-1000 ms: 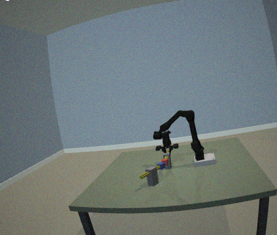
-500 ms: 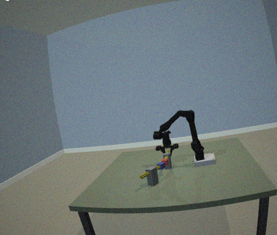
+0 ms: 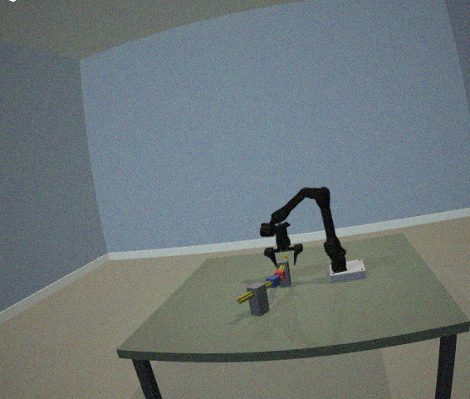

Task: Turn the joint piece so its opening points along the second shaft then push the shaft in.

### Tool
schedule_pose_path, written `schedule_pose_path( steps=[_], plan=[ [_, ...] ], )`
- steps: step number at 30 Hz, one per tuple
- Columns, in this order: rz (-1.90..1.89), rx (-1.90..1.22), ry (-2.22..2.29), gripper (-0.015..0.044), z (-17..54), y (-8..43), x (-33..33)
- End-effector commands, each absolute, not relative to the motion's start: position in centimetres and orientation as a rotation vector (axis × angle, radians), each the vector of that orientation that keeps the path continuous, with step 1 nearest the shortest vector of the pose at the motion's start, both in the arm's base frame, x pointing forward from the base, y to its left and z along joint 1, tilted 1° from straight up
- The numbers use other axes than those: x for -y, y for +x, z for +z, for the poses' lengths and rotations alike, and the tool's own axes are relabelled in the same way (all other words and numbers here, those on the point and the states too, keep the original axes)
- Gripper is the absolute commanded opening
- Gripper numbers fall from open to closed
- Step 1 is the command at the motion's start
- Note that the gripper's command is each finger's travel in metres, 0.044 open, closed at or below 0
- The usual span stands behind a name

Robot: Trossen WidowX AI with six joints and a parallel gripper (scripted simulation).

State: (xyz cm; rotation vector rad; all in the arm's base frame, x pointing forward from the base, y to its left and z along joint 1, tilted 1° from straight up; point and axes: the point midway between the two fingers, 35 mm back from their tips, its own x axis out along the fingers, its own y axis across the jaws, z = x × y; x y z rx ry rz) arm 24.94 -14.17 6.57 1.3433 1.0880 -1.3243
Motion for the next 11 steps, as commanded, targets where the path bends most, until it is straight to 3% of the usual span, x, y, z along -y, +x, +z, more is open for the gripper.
schedule_pose_path(
  steps=[1, 11],
  plan=[
    [-1.325, -1.090, 1.342, 0.0440, 6.6, 24.9, 14.2],
    [-1.319, -1.093, 1.346, 0.0440, 10.5, 24.8, 14.2]
  ],
)
